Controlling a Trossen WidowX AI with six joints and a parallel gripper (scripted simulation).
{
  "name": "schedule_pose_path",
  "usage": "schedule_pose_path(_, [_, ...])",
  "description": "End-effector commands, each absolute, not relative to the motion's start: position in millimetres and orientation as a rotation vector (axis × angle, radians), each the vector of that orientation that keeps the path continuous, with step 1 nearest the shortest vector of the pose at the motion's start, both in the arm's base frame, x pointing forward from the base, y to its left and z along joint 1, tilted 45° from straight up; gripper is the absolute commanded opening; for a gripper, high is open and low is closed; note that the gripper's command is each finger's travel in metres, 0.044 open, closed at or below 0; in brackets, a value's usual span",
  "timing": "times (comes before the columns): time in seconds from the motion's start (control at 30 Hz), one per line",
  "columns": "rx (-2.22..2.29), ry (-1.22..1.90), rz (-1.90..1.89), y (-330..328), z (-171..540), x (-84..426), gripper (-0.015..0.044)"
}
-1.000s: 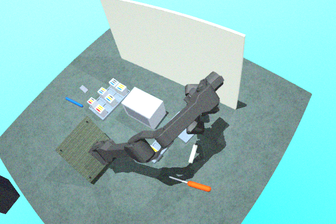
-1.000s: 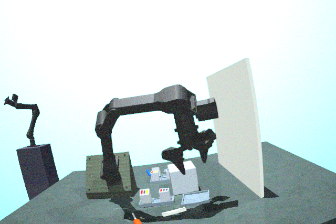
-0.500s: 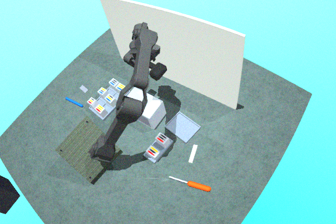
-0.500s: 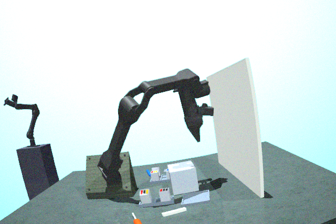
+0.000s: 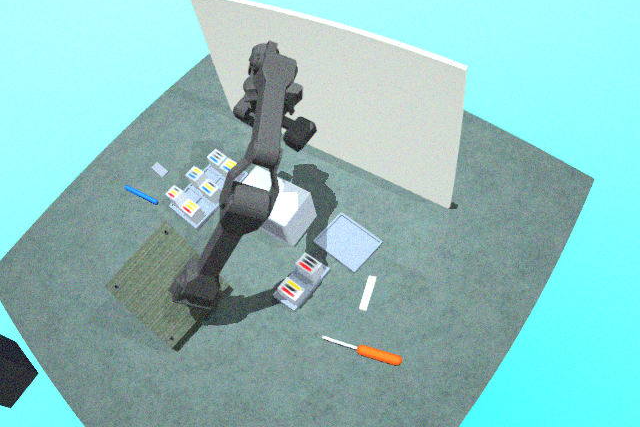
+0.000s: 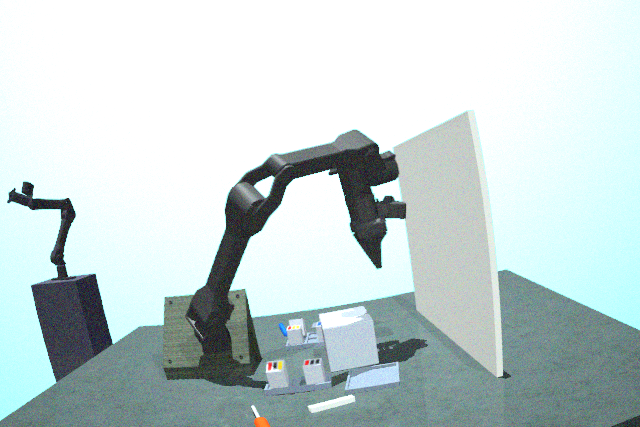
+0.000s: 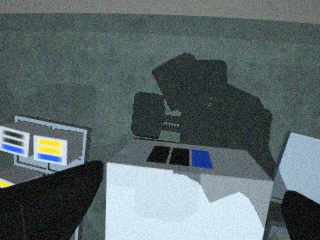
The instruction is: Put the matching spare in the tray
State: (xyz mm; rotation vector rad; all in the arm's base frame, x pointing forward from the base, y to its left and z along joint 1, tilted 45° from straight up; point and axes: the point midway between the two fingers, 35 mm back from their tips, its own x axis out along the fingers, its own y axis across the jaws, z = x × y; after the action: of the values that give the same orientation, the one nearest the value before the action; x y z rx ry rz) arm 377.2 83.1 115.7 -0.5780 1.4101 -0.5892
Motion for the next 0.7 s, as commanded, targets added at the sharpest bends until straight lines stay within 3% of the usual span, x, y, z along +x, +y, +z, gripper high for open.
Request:
schedule_pose_path(0.0, [-0.599,1.418,-0.574,85,114,378,0.044])
schedule_pose_path(0.5, [-1.603,1.777,0.583,203,-73,334,0.044])
schedule_pose_path(0.67, [-1.652,1.782,0.656,208,-83,328,0.044])
